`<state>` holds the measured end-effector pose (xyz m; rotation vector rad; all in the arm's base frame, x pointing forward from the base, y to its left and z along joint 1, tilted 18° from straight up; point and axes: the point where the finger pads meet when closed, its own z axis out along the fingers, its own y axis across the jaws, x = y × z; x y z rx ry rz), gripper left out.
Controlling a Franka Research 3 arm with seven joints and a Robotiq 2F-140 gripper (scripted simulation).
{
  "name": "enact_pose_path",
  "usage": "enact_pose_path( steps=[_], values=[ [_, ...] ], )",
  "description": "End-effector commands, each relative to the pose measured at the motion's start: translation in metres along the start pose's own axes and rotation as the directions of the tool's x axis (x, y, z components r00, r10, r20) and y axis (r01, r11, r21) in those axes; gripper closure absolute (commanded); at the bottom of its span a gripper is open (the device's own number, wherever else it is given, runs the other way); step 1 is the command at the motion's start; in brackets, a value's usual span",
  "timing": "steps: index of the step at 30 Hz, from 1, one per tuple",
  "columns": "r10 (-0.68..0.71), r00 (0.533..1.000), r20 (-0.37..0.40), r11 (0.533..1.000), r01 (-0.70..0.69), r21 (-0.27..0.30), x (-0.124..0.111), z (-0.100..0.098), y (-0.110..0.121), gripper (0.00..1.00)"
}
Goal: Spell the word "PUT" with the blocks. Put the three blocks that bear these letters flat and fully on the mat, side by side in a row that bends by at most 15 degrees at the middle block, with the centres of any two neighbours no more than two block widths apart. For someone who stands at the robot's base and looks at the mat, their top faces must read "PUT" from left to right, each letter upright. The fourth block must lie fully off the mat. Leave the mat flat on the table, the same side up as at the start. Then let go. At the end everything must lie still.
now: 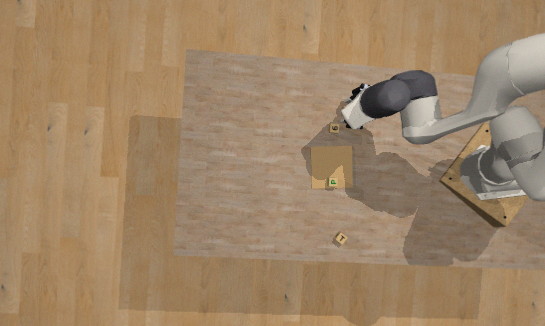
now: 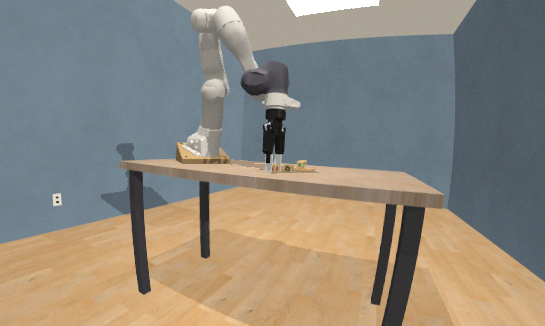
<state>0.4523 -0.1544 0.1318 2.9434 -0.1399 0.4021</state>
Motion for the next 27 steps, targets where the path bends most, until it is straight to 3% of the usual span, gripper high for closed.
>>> enact_pose_path(
  steps=[1, 16, 17, 27],
  values=[
    [0.003, 1.000, -0.004, 1.000, -0.003, 0.001, 0.0021, -0.0004, 0.0001, 0.61],
    [0.003, 1.000, -0.004, 1.000, -0.003, 0.001, 0.0021, -0.0004, 0.0001, 0.61],
    [0.003, 1.000, -0.004, 1.000, -0.003, 0.001, 0.0021, -0.0004, 0.0001, 0.72],
    [0.003, 1.000, -0.004, 1.000, -0.003, 0.001, 0.0021, -0.0004, 0.0001, 0.72]
  ],
)
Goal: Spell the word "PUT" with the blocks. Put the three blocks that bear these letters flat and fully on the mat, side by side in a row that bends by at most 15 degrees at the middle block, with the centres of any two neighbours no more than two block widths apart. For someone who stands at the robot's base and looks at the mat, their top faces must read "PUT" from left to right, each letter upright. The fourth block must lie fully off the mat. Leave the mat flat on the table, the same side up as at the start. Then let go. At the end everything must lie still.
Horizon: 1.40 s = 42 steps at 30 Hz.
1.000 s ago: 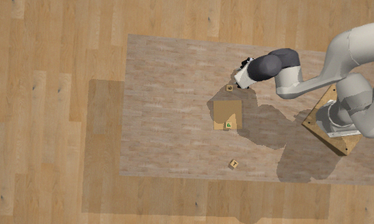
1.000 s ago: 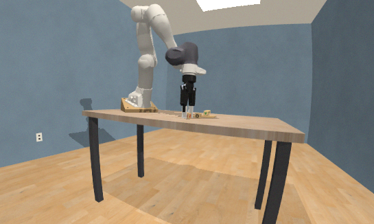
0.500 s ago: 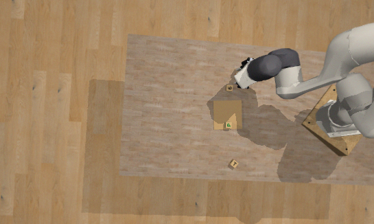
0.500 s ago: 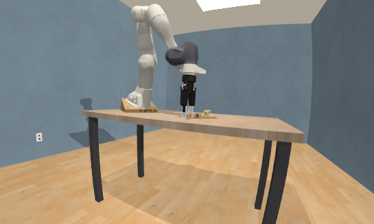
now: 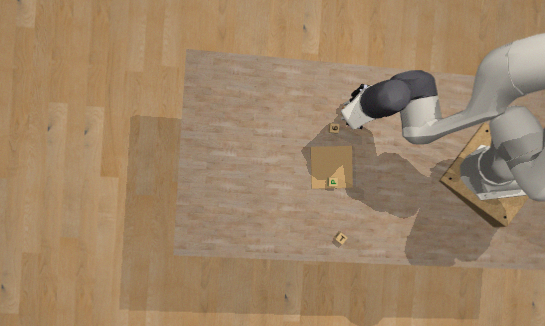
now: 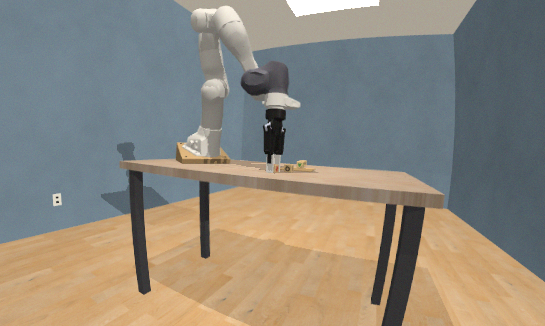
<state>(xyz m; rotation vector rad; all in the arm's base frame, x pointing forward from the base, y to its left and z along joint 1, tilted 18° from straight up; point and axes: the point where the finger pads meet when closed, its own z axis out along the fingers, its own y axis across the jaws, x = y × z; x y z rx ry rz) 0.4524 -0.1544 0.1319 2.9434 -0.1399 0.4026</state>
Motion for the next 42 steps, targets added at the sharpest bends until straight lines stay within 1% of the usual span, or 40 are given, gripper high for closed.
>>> enact_pose_path(
  steps=[1, 6, 7, 42],
  values=[
    [0.003, 1.000, -0.003, 1.000, -0.003, 0.001, 0.0020, -0.0004, 0.0001, 0.72],
    [0.003, 1.000, -0.003, 1.000, -0.003, 0.001, 0.0020, -0.0004, 0.0001, 0.72],
    [0.003, 1.000, -0.003, 1.000, -0.003, 0.001, 0.0020, -0.0004, 0.0001, 0.84],
    [0.003, 1.000, -0.003, 1.000, -0.003, 0.001, 0.0020, -0.0008, 0.0001, 0.84]
  ],
)
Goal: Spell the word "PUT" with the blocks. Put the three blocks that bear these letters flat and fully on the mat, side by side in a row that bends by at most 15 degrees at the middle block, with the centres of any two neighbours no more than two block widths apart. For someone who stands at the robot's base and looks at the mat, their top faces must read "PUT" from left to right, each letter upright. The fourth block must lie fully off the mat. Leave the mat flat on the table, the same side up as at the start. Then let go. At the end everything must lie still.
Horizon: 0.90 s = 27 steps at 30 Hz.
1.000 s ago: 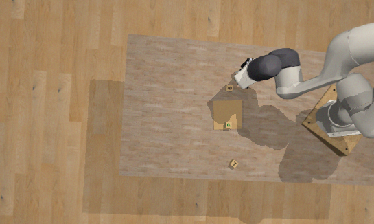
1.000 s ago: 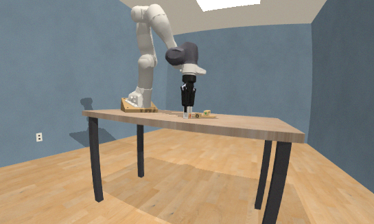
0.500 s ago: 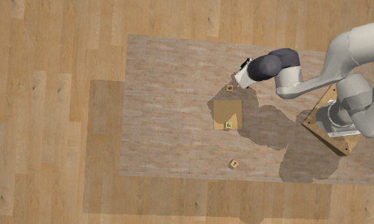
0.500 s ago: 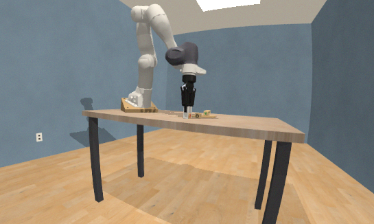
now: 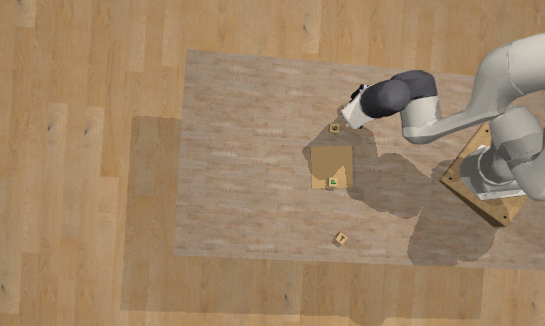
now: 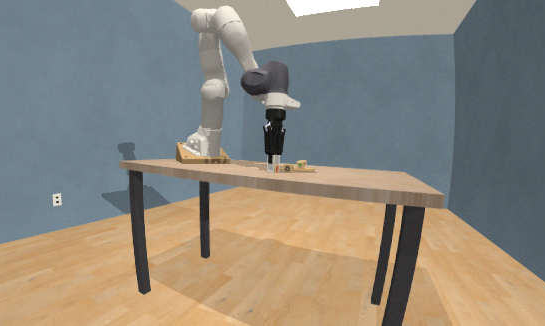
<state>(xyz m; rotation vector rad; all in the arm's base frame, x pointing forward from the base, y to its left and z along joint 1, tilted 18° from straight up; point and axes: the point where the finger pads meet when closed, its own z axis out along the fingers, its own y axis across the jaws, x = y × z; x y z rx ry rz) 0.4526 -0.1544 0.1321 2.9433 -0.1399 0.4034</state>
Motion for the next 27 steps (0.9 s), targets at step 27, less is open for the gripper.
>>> enact_pose_path(
  steps=[27],
  values=[
    [0.003, 1.000, -0.003, 1.000, -0.003, 0.001, 0.001, -0.100, 0.000, 0.84]
  ],
)
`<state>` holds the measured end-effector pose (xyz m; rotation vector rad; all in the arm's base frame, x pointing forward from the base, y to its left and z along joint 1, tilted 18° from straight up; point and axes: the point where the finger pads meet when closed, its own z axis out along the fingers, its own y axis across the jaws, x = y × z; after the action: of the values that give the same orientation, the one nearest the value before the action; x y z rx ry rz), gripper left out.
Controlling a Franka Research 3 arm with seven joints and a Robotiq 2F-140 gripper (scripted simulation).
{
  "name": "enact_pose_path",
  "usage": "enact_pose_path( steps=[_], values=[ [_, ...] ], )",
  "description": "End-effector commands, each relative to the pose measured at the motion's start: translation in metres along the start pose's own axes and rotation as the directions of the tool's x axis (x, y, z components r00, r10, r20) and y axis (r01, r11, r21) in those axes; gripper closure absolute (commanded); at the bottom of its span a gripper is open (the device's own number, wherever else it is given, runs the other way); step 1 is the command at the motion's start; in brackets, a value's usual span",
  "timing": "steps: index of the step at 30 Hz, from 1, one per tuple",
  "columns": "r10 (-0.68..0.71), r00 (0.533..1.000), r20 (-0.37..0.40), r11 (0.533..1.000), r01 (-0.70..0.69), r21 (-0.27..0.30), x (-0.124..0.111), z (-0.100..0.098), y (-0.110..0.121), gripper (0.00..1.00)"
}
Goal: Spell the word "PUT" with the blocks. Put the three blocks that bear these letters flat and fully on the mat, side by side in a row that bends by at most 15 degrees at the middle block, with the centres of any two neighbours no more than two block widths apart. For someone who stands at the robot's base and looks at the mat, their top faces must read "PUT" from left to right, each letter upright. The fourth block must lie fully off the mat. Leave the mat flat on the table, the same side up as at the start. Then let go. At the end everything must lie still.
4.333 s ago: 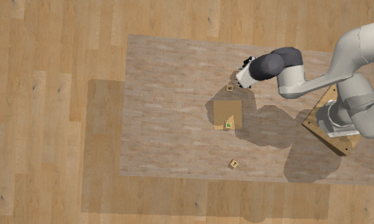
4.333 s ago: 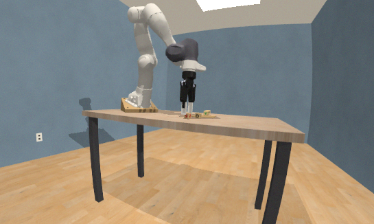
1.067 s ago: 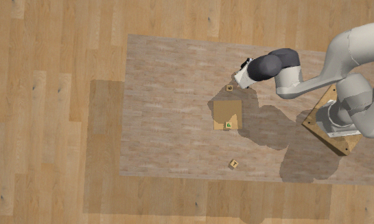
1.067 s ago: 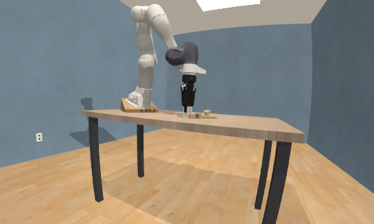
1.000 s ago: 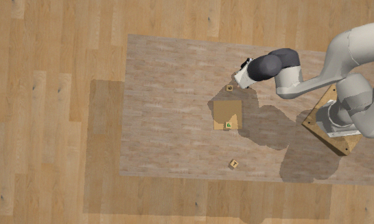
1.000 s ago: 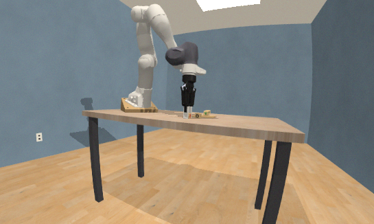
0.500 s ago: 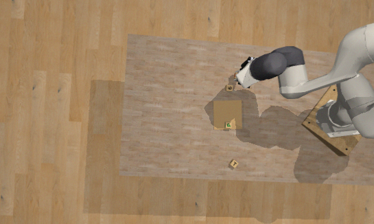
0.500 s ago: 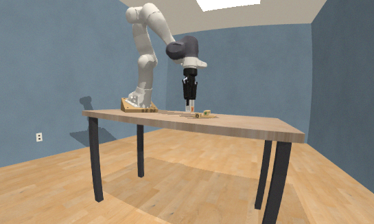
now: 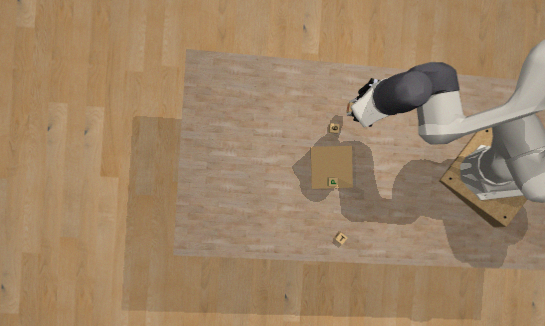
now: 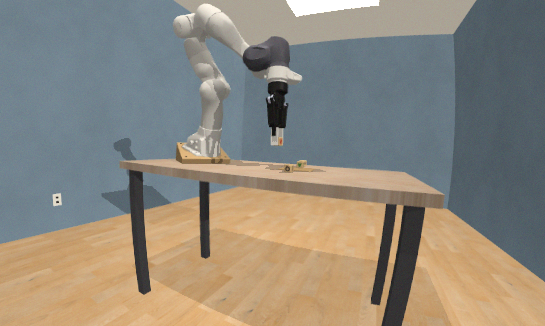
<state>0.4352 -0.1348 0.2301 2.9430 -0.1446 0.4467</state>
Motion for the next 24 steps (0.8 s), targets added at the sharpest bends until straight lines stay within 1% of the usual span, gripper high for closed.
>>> enact_pose_path(
  steps=[1, 7, 9, 11, 17, 18, 24],
  values=[
    [-0.003, 1.000, 0.025, 1.000, 0.003, -0.006, -0.007, 0.001, 0.003, 0.84],
    [0.005, 1.000, 0.025, 1.000, -0.005, -0.006, -0.007, 0.000, 0.002, 0.84],
    [0.054, 0.998, 0.023, 0.999, -0.054, -0.009, -0.005, -0.001, -0.004, 0.84],
    [0.149, 0.989, 0.020, 0.989, -0.149, -0.013, -0.001, -0.002, -0.015, 0.84],
    [0.187, 0.982, 0.018, 0.982, -0.187, -0.015, 0.000, -0.003, -0.019, 0.84],
    [0.219, 0.976, 0.017, 0.976, -0.219, -0.016, 0.001, -0.003, -0.023, 0.84],
    [0.294, 0.956, 0.014, 0.956, -0.293, -0.018, 0.004, -0.004, -0.033, 0.84]
  ],
)
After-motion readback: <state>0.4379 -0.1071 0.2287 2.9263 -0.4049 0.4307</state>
